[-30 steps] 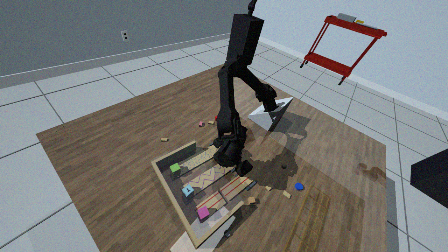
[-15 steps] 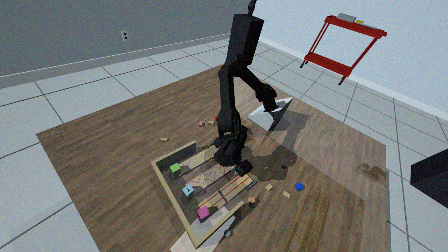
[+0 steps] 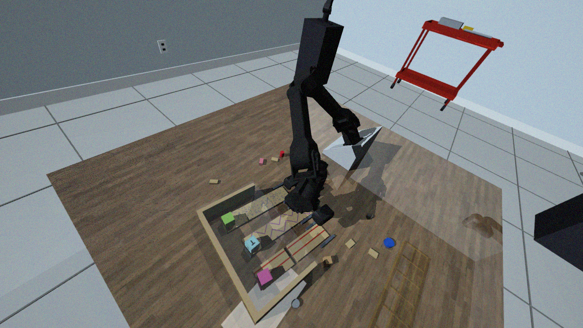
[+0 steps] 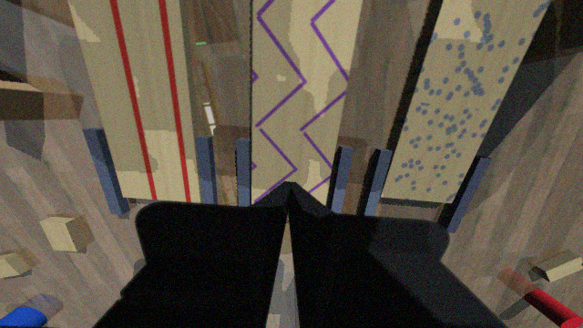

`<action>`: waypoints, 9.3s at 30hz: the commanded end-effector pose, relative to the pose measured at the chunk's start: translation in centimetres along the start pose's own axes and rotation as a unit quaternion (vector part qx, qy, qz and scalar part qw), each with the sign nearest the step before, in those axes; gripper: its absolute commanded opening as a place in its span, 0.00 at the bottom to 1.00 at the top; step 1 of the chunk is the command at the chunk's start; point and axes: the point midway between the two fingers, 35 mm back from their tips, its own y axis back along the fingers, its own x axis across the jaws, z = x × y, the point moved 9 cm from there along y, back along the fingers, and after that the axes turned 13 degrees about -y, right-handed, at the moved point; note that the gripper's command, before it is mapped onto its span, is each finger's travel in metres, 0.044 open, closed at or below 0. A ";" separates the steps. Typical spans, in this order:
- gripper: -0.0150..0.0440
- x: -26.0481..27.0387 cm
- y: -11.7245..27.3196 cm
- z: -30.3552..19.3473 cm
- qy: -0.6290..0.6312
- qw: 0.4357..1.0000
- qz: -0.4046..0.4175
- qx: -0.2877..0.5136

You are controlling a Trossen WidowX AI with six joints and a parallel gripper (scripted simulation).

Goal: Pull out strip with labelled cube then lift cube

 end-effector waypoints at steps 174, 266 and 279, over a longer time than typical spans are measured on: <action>1.00 1.8 6.1 4.3 0.057 0.998 -0.001 0.005; 0.25 -2.9 7.6 -4.6 0.060 0.998 -0.001 0.007; 0.25 -2.9 8.7 -4.6 0.060 0.998 -0.001 0.007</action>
